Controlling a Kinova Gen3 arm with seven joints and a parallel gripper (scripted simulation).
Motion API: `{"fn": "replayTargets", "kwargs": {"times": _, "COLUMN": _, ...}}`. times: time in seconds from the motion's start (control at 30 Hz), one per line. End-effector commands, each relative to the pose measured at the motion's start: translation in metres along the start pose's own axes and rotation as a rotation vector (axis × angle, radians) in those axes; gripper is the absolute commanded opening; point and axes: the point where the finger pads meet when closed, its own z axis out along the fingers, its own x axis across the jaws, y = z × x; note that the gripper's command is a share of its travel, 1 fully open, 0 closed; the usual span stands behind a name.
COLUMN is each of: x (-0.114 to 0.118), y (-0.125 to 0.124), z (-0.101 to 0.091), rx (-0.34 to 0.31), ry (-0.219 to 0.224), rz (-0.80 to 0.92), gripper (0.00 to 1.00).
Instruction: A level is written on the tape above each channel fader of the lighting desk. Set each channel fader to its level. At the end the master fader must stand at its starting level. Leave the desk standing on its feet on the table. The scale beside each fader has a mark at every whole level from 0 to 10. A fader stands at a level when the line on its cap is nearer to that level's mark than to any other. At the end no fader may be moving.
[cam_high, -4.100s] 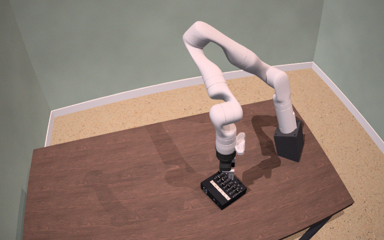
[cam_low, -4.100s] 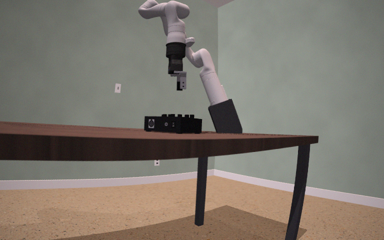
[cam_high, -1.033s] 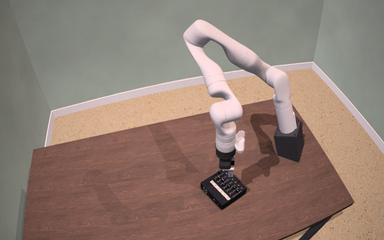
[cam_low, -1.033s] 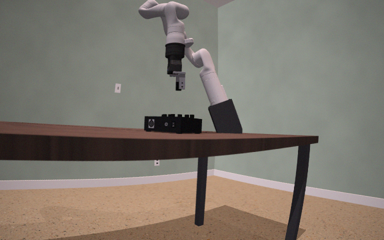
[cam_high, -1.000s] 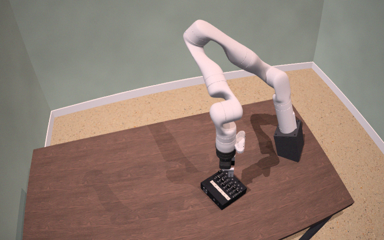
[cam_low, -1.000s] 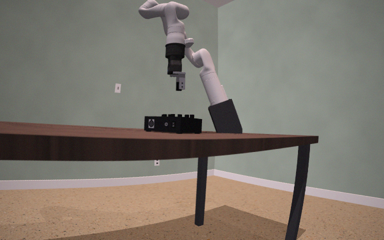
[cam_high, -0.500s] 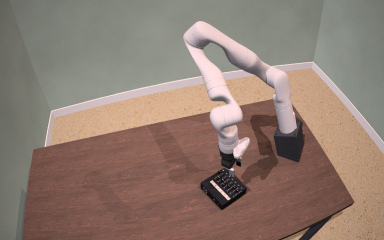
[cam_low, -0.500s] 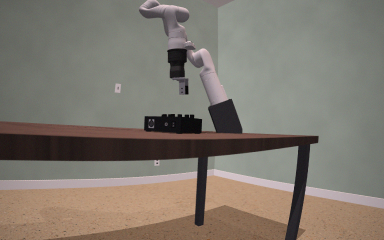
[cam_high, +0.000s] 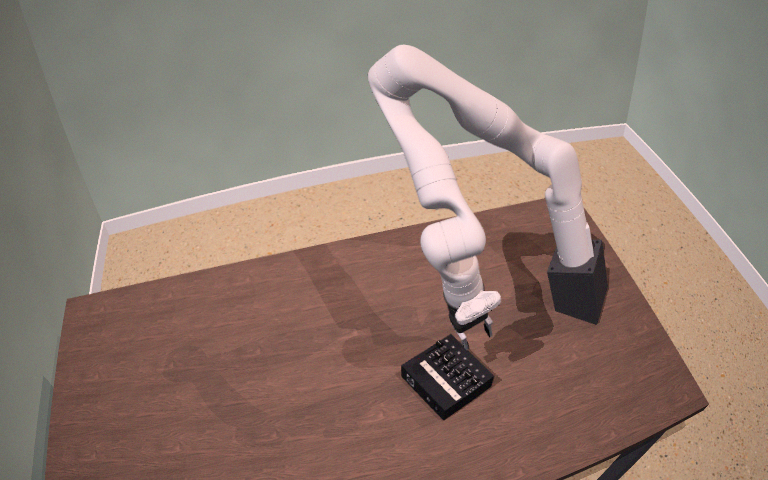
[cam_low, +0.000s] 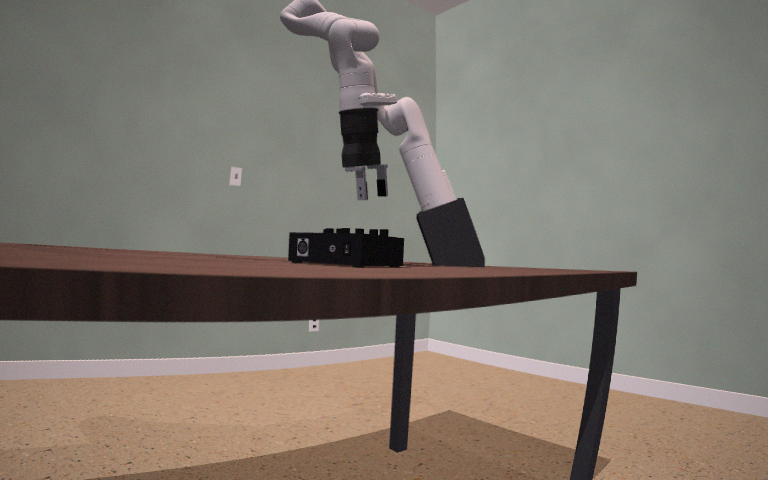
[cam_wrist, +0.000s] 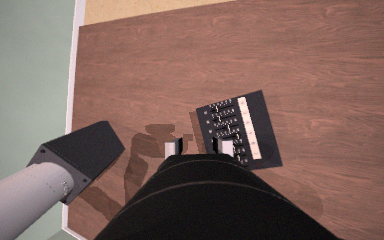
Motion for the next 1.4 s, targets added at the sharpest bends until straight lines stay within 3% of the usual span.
{"fn": "replayTargets", "kwargs": {"times": 0.0, "x": -0.005, "y": -0.003, "z": 0.003, "rx": -0.003, "ry": -0.007, "rz": 0.085, "gripper": 1.0}}
{"fn": "replayTargets", "kwargs": {"times": 0.53, "x": -0.017, "y": 0.009, "z": 0.021, "rx": -0.052, "ry": -0.075, "rz": 0.66, "gripper": 1.0}}
{"fn": "replayTargets", "kwargs": {"times": 1.1, "x": -0.027, "y": 0.022, "z": 0.032, "rx": -0.108, "ry": -0.105, "rz": 1.083, "gripper": 1.0}}
{"fn": "replayTargets", "kwargs": {"times": 1.37, "x": -0.03, "y": 0.026, "z": 0.034, "rx": -0.124, "ry": -0.109, "rz": 1.192, "gripper": 1.0}}
